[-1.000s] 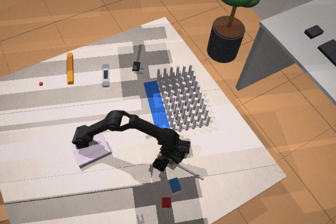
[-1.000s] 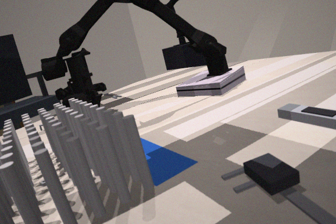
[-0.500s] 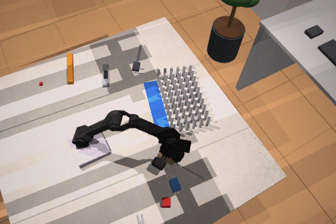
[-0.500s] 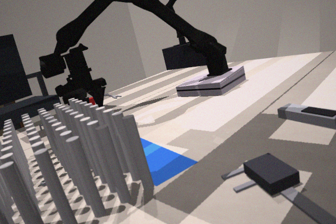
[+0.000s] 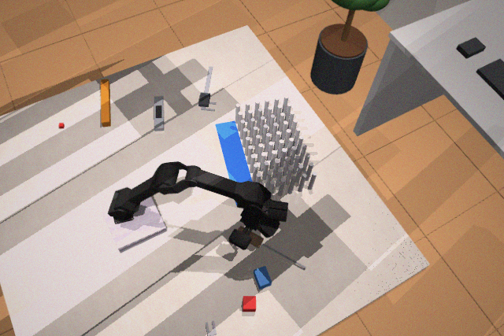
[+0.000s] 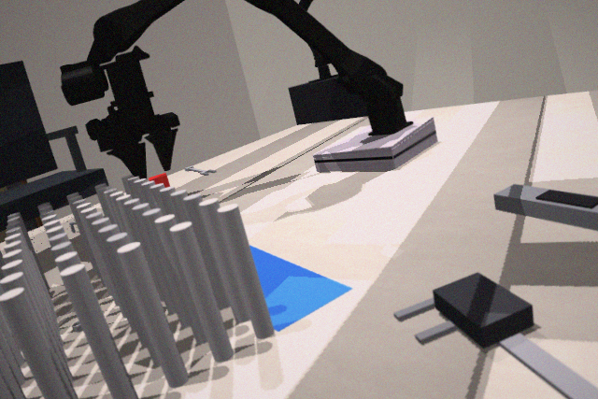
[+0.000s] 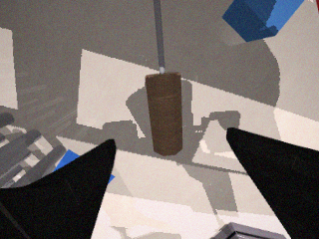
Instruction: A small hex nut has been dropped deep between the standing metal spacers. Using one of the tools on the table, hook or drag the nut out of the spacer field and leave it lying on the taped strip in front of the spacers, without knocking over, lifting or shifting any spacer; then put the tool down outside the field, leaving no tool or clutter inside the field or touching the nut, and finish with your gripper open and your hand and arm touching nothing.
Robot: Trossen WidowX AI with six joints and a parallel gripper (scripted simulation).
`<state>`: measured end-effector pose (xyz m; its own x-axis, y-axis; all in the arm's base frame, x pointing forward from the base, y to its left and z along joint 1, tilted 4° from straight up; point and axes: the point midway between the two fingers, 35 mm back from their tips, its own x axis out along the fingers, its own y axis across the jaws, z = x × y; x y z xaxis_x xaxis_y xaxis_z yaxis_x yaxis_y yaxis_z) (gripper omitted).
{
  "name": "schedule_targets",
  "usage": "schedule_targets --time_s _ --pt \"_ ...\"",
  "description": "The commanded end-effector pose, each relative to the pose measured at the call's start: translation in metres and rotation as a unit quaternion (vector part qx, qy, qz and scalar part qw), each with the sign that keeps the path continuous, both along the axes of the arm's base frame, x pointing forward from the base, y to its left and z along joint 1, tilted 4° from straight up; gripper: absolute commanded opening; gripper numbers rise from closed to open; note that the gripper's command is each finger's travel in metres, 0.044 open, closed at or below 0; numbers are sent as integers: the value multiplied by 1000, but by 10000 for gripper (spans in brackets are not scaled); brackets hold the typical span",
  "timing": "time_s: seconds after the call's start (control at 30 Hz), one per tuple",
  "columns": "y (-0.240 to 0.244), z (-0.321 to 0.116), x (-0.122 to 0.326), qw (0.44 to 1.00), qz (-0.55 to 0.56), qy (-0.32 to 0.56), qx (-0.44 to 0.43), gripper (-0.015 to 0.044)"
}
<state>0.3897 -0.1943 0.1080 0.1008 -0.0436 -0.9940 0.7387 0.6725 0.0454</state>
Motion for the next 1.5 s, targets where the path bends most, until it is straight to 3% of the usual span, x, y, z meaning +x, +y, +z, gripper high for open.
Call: schedule_targets --time_s 0.0,0.33,0.5,0.67,0.87,1.07,1.23,1.47 --pt "0 0 0 1000 1 1 1 440" --pt "0 0 0 1000 9 0 -1 440" --pt "0 -2 2 974 218 -8 -59 440" --pt "0 -4 4 887 444 1 -130 440" --pt "1 -5 4 710 671 39 -210 440" --pt "3 -5 2 476 831 103 -270 440" --pt "6 -5 -2 256 905 171 -295 440" --pt "9 -4 -7 23 924 246 -291 440"
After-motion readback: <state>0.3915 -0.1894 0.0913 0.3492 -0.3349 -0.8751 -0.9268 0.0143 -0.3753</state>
